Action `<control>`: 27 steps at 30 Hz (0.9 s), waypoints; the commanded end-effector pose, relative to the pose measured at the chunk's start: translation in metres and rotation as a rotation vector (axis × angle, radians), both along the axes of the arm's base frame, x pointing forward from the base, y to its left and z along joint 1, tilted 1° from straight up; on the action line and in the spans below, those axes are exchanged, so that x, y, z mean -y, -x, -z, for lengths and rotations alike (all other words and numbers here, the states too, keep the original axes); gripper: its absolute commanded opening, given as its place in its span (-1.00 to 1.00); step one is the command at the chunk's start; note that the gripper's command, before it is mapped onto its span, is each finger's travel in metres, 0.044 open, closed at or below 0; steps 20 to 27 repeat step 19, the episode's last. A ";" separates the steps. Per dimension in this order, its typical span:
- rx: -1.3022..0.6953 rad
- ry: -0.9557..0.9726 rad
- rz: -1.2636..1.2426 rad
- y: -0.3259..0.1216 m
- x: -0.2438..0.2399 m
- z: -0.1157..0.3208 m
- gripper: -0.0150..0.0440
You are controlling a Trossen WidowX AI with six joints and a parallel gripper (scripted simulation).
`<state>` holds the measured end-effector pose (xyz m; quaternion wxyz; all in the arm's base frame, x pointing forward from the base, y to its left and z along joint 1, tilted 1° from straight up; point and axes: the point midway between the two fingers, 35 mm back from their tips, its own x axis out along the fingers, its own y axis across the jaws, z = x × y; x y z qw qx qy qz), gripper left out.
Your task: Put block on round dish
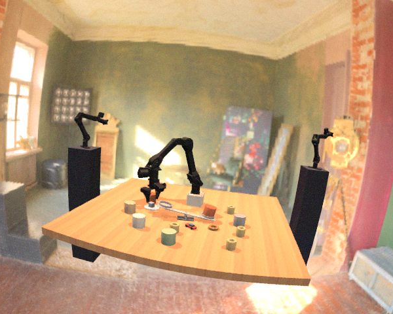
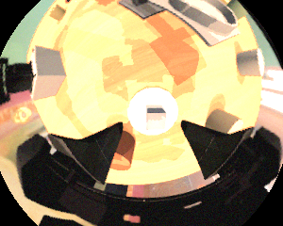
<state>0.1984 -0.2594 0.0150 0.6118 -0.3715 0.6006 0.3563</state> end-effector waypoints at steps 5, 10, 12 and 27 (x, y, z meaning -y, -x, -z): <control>0.015 0.016 -0.004 -0.002 0.002 -0.029 1.00; 0.020 0.027 0.000 0.001 0.000 -0.072 1.00; 0.020 0.027 0.000 0.001 0.000 -0.072 1.00; 0.020 0.027 0.000 0.001 0.000 -0.072 1.00</control>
